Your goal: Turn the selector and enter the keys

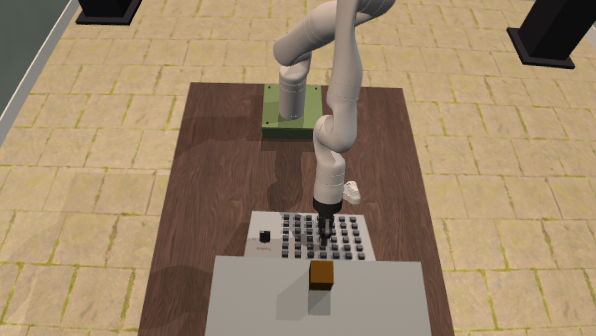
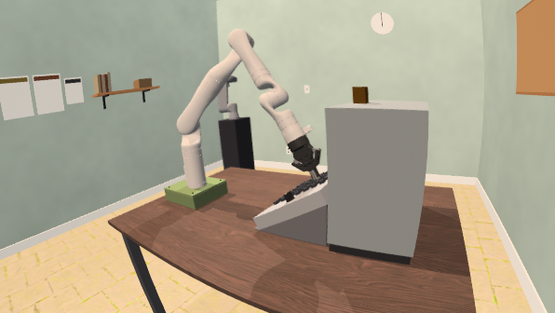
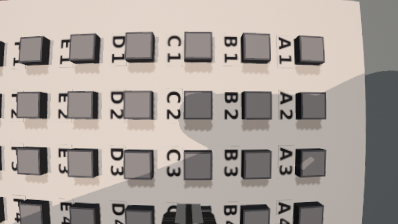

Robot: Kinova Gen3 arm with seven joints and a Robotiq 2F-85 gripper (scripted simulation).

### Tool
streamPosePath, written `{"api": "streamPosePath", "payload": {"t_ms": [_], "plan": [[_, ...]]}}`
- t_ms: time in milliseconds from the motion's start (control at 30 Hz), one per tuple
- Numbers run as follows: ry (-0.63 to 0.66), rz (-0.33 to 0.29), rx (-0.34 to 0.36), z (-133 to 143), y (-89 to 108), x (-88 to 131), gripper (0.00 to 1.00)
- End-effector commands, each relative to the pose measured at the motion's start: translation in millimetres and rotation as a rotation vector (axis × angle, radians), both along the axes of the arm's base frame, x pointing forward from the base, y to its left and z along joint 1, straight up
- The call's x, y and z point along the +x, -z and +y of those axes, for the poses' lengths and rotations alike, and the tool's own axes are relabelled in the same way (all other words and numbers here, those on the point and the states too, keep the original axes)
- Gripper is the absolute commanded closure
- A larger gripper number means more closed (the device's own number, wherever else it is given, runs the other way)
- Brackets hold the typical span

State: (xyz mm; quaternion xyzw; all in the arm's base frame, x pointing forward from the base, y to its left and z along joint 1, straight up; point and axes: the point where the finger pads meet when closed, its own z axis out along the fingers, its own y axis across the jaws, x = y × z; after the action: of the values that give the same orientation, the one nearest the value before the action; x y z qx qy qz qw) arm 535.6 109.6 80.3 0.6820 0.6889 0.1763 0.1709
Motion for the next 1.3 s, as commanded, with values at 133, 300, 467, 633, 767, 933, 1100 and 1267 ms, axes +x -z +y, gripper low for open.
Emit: {"api": "streamPosePath", "payload": {"t_ms": [133, 300, 467, 633, 767, 933, 1100, 1267], "plan": [[-0.005, -0.006, -0.01, -3, -1.5, 2, 0.9], [-0.005, -0.006, -0.01, -3, -3.6, 1, 0.9], [-0.005, -0.006, -0.01, -3, -9.6, -3, 0.9], [-0.005, -0.005, -0.01, -3, -17.1, -7, 0.9], [-0.005, -0.005, -0.01, -3, -22.6, -10, 0.9], [-0.005, -0.005, -0.01, -3, -25.9, -12, 0.9], [-0.005, -0.005, -0.01, -3, -29.1, -14, 0.9], [-0.005, -0.006, -0.01, -3, -29.8, -14, 0.9]]}}
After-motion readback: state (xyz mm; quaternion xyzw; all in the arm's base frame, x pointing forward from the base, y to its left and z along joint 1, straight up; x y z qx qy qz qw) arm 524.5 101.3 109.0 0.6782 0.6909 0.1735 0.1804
